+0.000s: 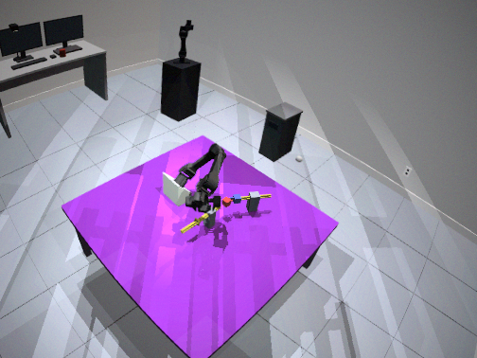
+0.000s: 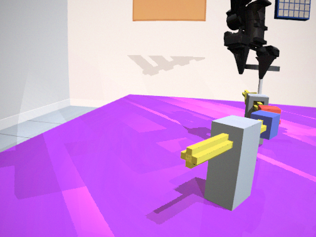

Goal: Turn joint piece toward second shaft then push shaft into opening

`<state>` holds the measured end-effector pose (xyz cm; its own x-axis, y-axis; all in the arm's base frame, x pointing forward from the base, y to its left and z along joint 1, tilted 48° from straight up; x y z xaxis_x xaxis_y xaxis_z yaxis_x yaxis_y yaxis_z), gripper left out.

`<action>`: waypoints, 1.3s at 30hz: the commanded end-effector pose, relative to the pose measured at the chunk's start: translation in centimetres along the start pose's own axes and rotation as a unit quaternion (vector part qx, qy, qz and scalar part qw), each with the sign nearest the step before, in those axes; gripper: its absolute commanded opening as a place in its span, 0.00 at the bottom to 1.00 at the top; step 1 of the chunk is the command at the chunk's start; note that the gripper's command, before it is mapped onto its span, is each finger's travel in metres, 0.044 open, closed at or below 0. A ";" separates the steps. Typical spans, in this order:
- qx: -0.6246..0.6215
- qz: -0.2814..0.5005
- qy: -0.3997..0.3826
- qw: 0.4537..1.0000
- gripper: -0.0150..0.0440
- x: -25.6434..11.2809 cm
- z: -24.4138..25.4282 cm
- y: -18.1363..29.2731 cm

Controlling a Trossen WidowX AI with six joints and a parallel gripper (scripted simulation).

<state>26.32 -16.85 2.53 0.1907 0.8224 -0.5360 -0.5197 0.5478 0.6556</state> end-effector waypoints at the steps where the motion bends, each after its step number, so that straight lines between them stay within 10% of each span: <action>1: -0.070 -0.014 0.011 0.997 1.00 -0.5 -1.1 -1.8; 22: -0.395 -0.042 0.086 0.914 1.00 -2.2 -7.5 -9.1; 39: -0.245 -0.047 0.085 0.965 1.00 -0.8 -7.6 -9.5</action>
<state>24.75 -24.23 -6.79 0.1477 0.7107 -0.6878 -0.8925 0.3954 0.2170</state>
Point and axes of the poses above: the point midway between the two fingers, 35 mm back from their tips, its own x axis out along the fingers, its own z axis across the jaws, y = z × x, the point moved 3 cm from there along -x, back along the fingers, and after that the axes turned 8 degrees about x, right-handed, at the moved point
